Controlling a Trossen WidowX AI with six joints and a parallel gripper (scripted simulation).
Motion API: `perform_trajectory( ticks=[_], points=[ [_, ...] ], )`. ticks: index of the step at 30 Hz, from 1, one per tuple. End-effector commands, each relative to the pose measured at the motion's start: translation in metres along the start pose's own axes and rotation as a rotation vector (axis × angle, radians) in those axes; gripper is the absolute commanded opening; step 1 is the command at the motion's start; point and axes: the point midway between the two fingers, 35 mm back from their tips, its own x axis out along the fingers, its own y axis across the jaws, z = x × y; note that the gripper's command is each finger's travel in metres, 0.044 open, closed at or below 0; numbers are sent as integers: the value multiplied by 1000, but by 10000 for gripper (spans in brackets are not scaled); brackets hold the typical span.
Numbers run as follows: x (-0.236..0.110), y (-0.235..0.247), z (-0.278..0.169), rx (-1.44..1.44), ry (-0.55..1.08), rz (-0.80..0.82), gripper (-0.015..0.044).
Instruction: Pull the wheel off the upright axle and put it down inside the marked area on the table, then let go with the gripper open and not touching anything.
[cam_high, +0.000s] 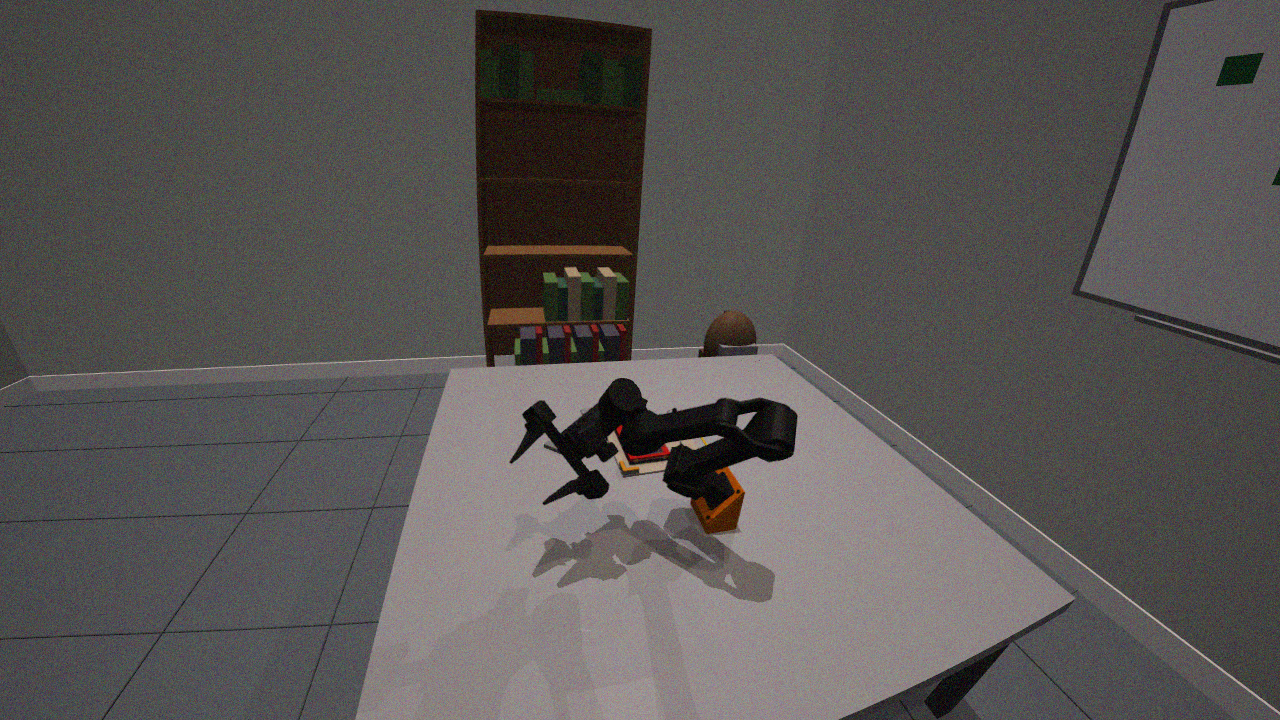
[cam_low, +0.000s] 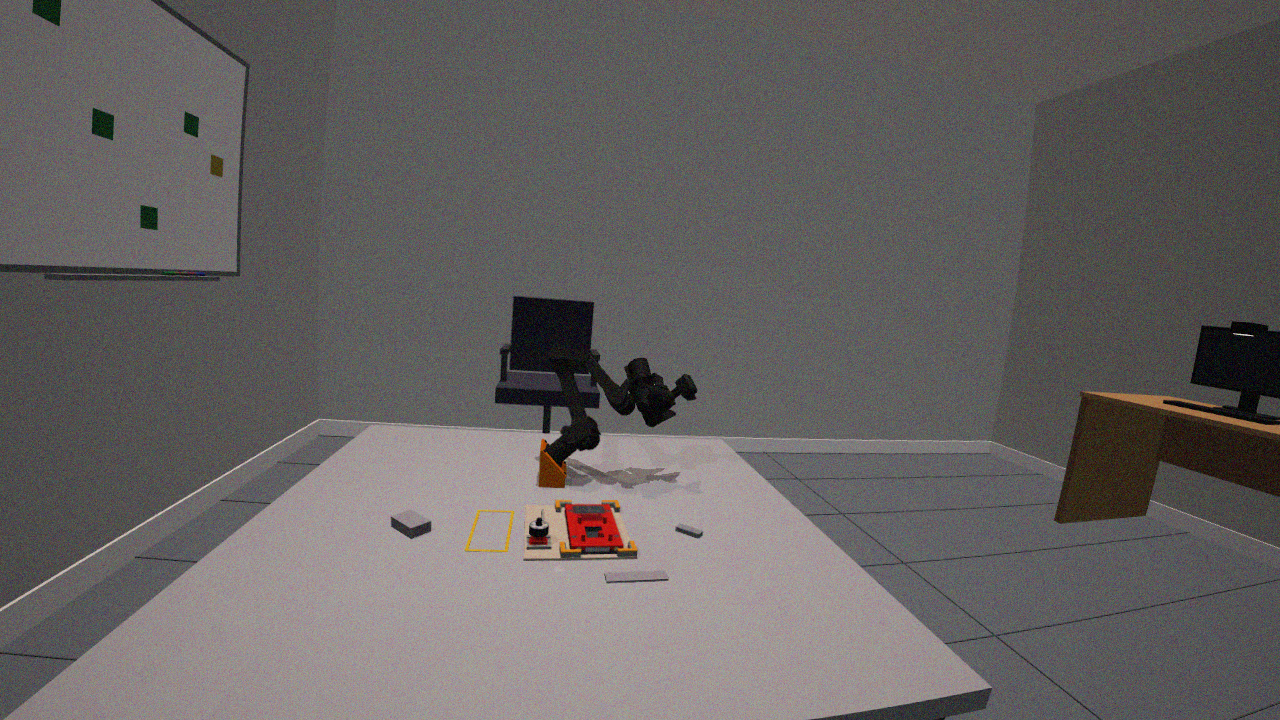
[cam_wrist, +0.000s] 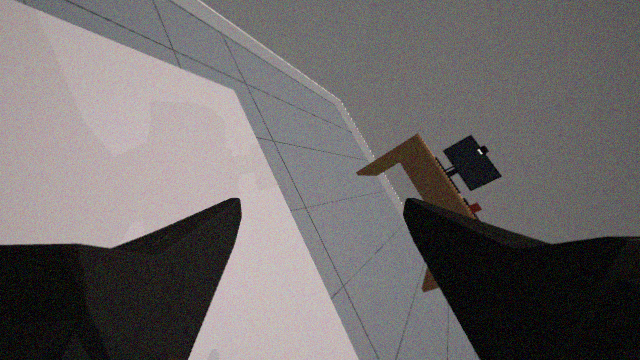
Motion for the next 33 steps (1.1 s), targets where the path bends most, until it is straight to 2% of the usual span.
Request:
perform_trajectory(
  ticks=[1, 4, 10, 15, 23, 30, 33],
  points=[
    [0, 0, -1, 4, 3, -1, 374],
    [2, -7, -13, 63, 44, -16, 300],
    [1, -34, -73, 328, 234, -103, 300],
    [-13, -55, -125, 503, 407, -194, 300],
    [-57, -71, -203, 725, 644, -396, 300],
    [-91, -78, -244, 931, 777, -518, 300],
    [-116, -80, -266, 1058, 853, -605, 300]
  ],
)
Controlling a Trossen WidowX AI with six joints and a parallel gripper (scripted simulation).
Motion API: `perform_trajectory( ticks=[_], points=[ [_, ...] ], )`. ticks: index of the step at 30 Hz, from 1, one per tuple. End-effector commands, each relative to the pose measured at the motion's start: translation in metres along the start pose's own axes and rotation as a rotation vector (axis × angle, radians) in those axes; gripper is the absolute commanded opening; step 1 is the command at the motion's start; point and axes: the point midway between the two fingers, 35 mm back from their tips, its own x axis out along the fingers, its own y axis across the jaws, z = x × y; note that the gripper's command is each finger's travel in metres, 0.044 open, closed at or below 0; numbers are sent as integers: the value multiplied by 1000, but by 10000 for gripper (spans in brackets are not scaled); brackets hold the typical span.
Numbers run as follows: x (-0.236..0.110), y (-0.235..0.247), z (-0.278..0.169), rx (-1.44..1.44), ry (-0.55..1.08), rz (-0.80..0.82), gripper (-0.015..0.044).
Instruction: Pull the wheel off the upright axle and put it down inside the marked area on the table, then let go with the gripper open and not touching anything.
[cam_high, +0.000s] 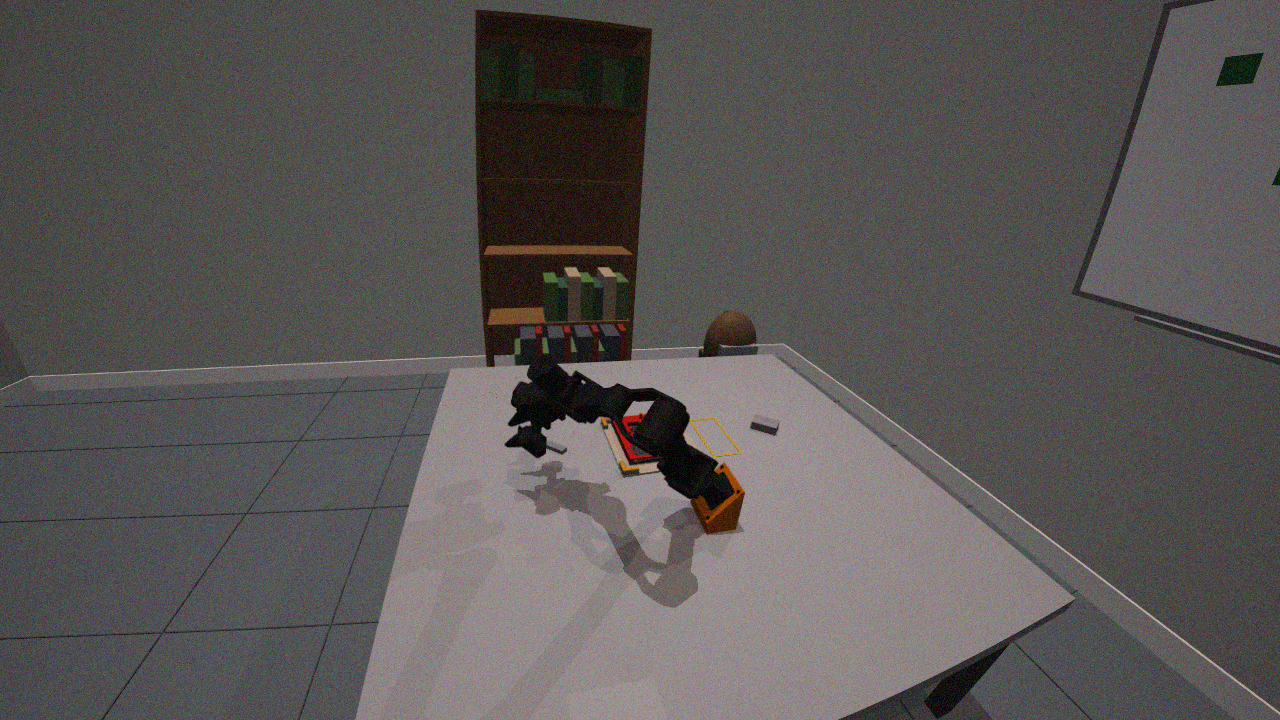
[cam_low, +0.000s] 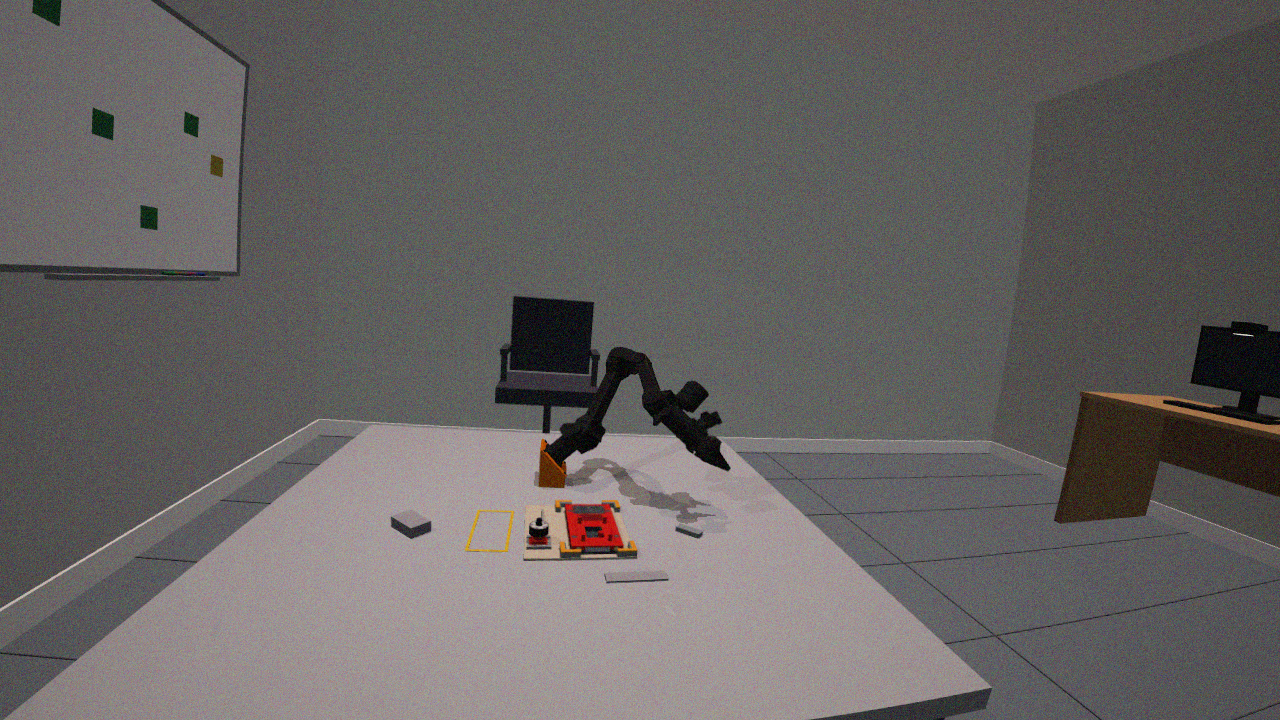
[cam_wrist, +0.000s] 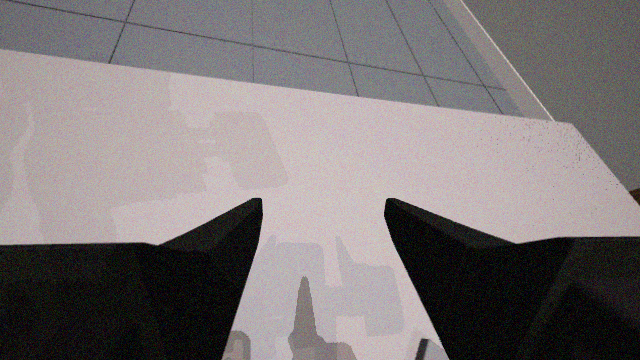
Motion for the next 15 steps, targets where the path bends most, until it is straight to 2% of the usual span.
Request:
perform_trajectory(
  ticks=[1, 8, 15],
  points=[
    [3, -42, -20, 186, 98, -102, 300],
    [-10, -111, -66, 546, 251, -295, 300],
    [-44, -169, -116, 927, 361, -507, 300]
  ],
)
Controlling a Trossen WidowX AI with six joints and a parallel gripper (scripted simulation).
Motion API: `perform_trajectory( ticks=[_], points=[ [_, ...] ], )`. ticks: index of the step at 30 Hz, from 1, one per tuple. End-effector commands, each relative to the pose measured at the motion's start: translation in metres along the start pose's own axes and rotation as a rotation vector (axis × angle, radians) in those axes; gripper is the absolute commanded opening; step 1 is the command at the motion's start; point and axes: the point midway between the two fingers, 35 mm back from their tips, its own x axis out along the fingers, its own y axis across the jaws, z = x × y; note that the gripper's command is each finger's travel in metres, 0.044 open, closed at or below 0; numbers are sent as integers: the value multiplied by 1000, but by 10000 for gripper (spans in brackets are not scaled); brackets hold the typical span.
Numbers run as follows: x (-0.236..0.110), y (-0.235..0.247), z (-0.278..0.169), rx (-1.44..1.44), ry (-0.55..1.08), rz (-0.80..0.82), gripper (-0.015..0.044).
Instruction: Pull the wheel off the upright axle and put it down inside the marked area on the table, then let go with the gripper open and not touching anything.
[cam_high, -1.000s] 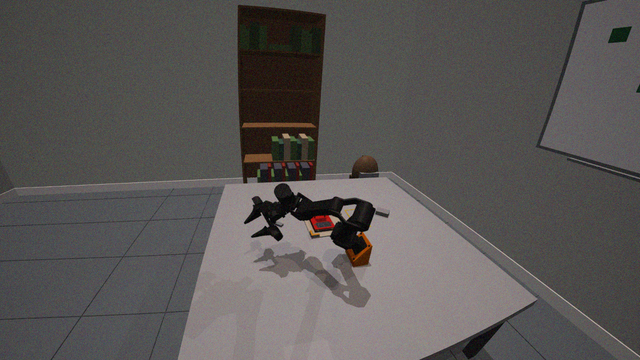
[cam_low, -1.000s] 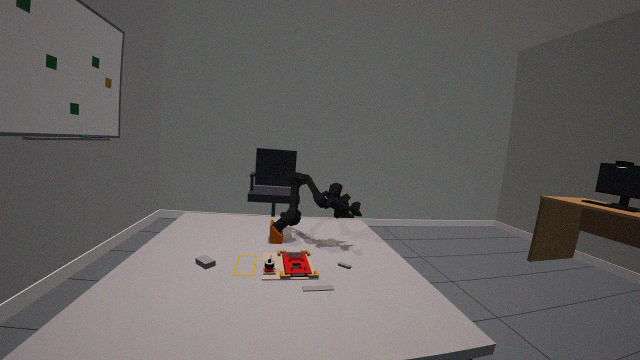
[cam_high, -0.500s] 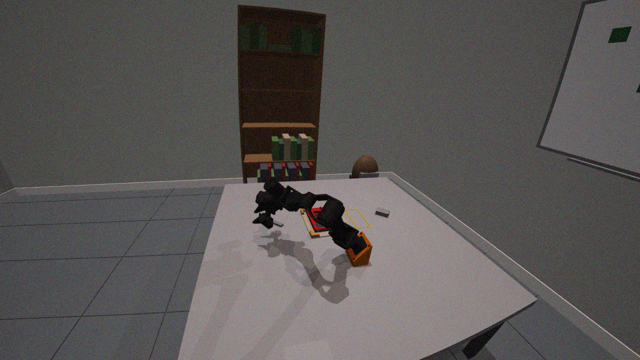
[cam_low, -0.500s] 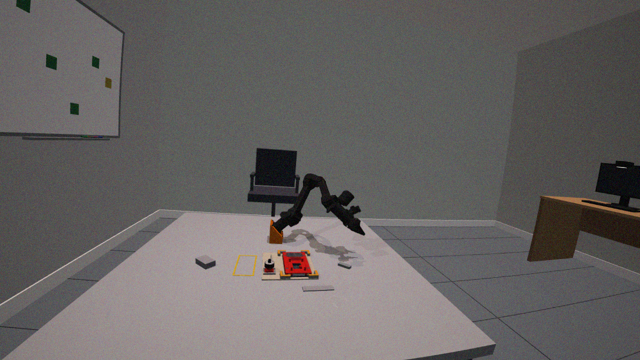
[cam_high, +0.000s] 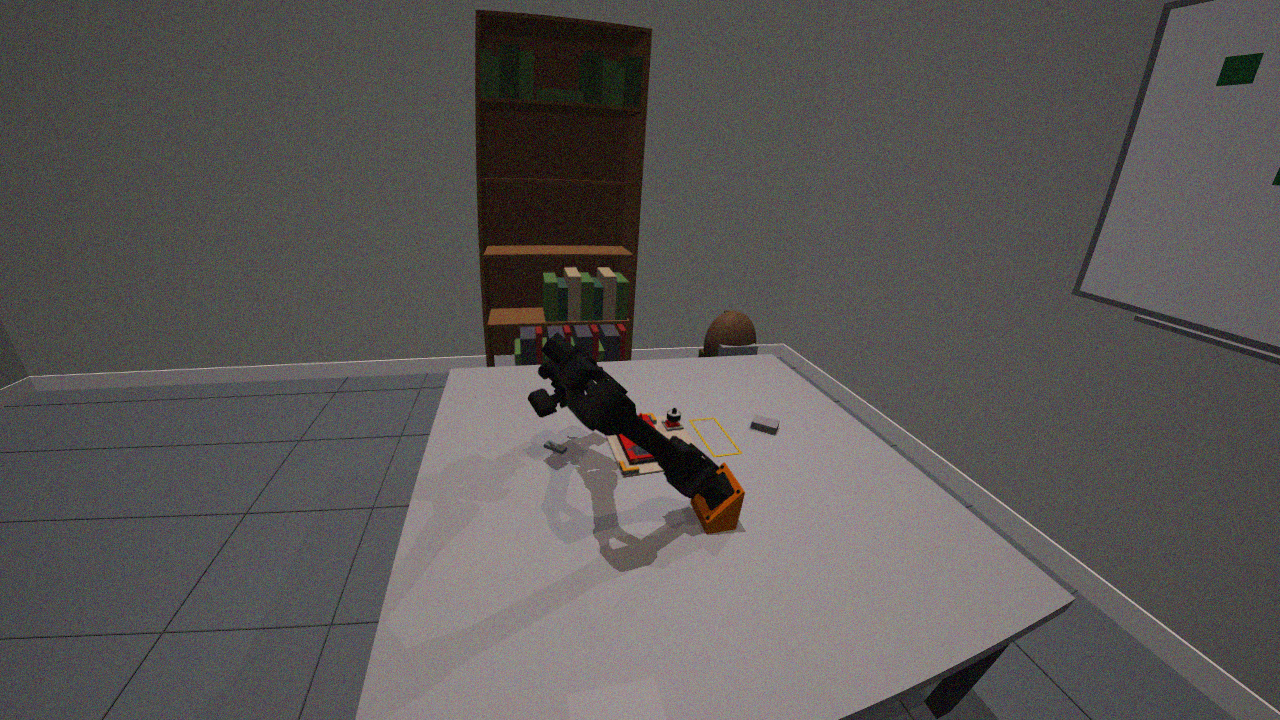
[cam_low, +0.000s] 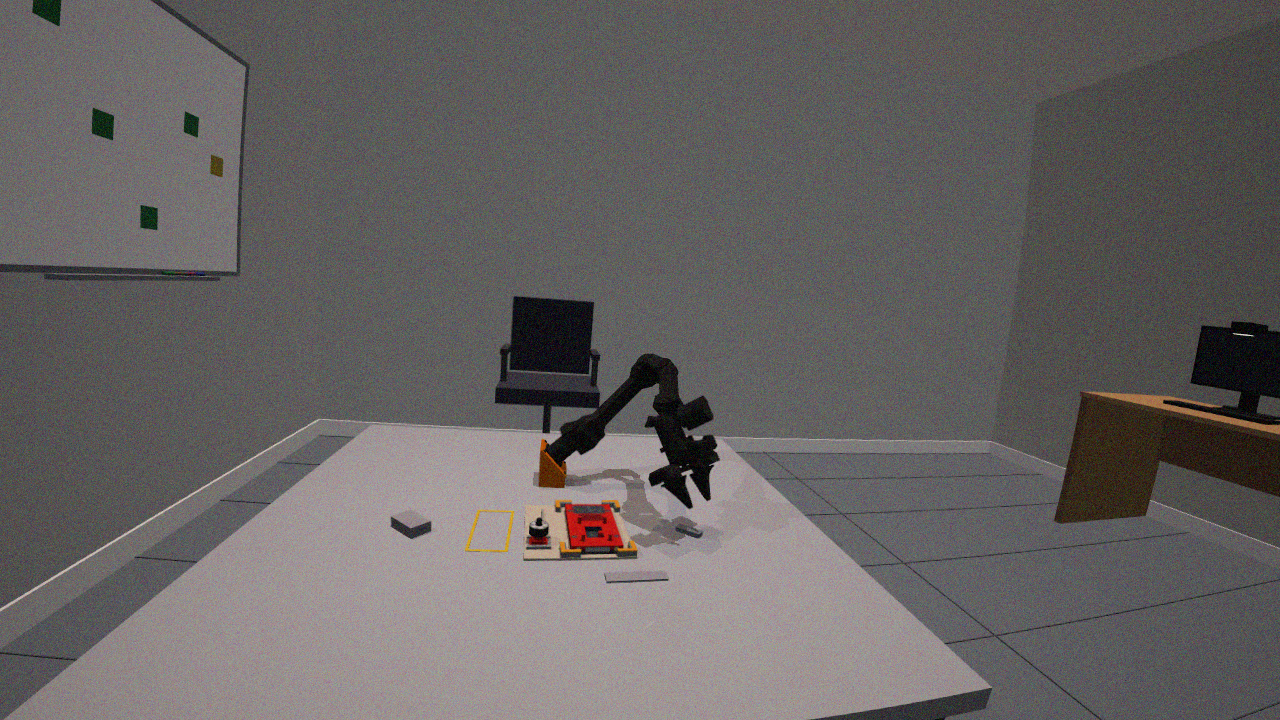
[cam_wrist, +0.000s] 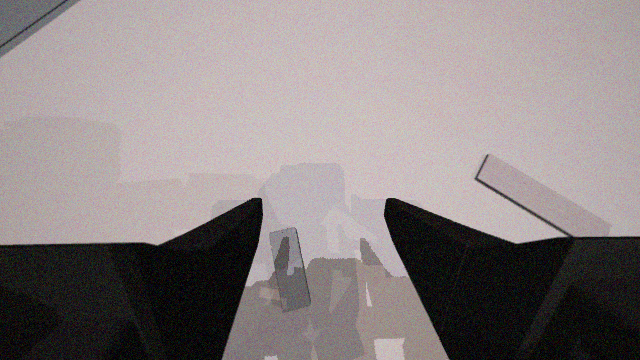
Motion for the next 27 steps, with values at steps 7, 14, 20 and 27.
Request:
perform_trajectory(
  ticks=[7, 14, 20, 27],
  points=[
    [-12, -123, -14, 617, 133, -281, 300],
    [-42, -196, -41, 1059, 195, -455, 300],
    [-77, -245, -72, 1442, 241, -582, 300],
    [-119, -282, -112, 1941, 286, -684, 300]
  ],
)
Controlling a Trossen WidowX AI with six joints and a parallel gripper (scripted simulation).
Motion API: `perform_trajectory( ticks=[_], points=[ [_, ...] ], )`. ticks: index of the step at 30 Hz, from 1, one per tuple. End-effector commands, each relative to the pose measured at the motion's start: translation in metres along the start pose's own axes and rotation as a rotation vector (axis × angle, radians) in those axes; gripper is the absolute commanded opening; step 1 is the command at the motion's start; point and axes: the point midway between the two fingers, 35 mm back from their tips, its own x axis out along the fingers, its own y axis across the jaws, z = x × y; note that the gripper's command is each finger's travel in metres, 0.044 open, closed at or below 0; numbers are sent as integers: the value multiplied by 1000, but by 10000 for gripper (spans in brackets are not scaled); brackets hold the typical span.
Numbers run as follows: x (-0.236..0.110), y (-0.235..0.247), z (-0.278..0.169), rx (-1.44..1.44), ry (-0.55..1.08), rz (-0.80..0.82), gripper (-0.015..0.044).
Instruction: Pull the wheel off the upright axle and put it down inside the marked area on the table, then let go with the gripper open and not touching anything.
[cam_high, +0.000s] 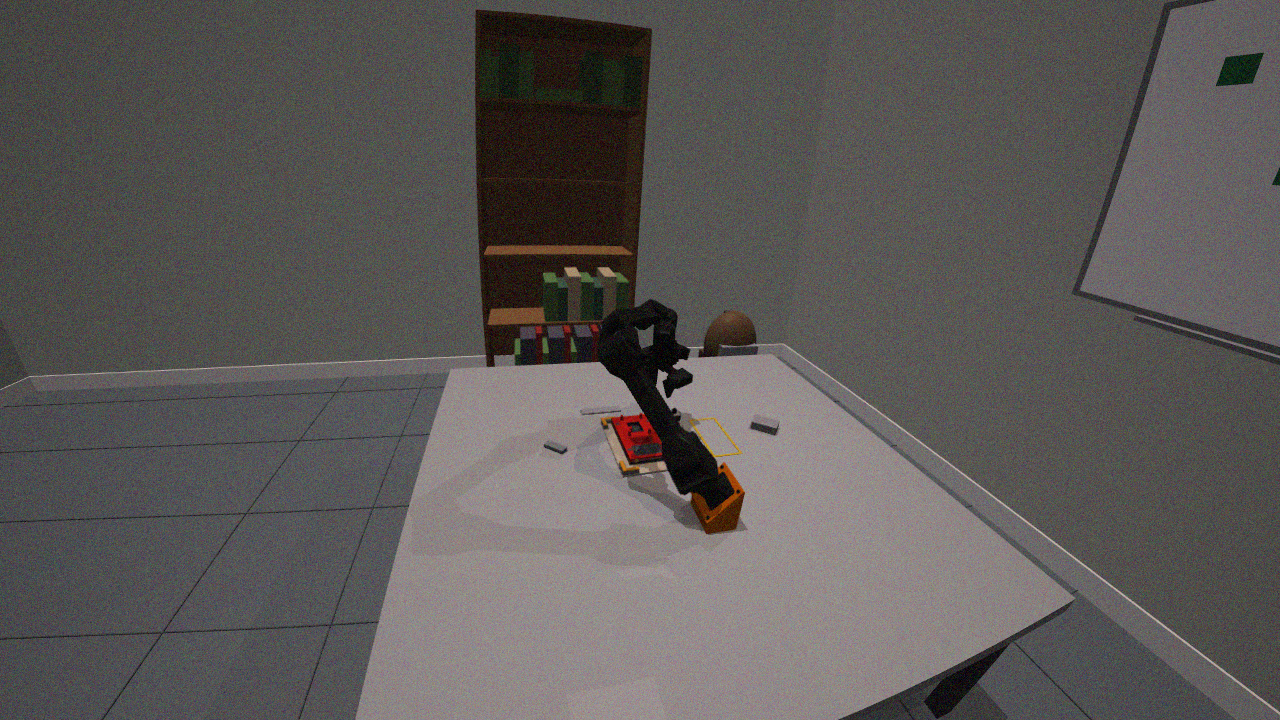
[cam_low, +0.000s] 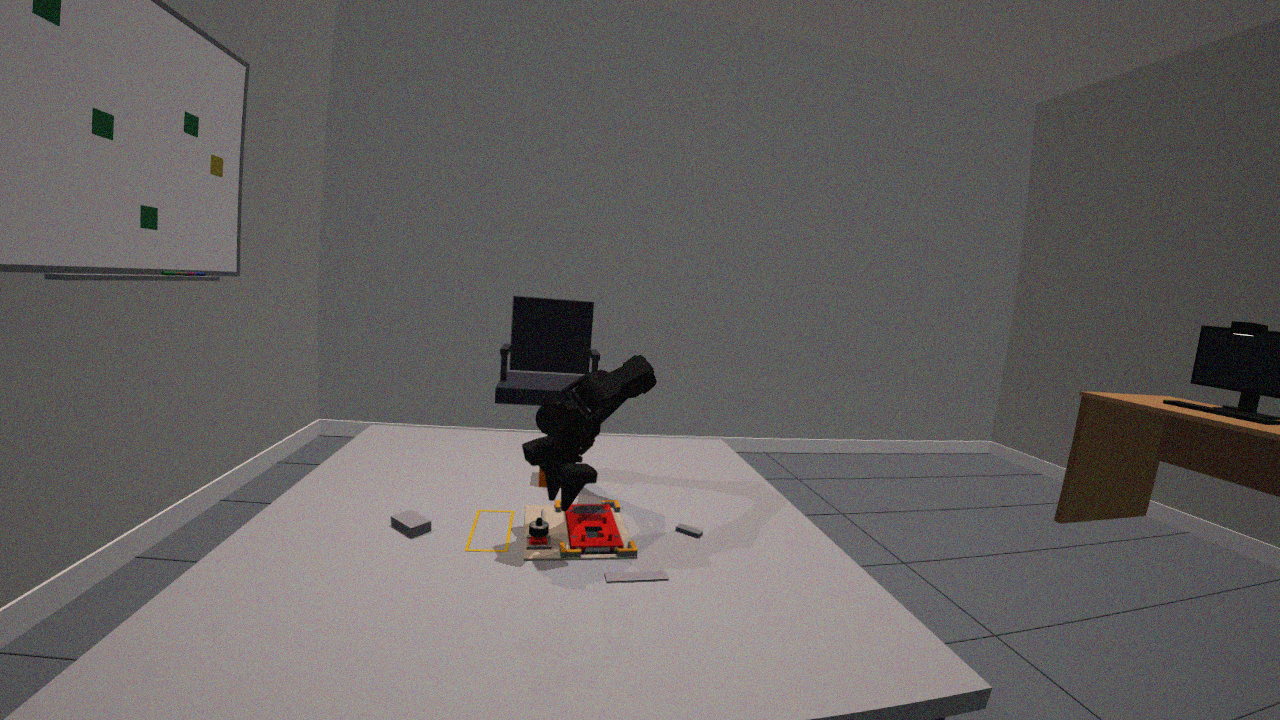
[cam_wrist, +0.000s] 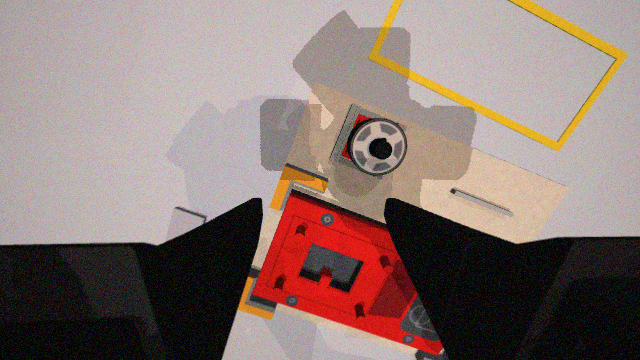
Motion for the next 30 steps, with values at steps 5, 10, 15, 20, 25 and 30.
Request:
perform_trajectory(
  ticks=[5, 10, 15, 20, 25, 30],
  points=[
    [-6, -37, 35, 382, 95, -99, 300],
    [-6, -36, 33, 382, 95, -99, 300],
    [-6, -34, 28, 382, 96, -99, 300],
    [11, -35, 27, 382, 95, -99, 300],
    [39, -36, 25, 382, 95, -98, 300],
    [63, -39, 20, 382, 98, -98, 300]
  ],
)
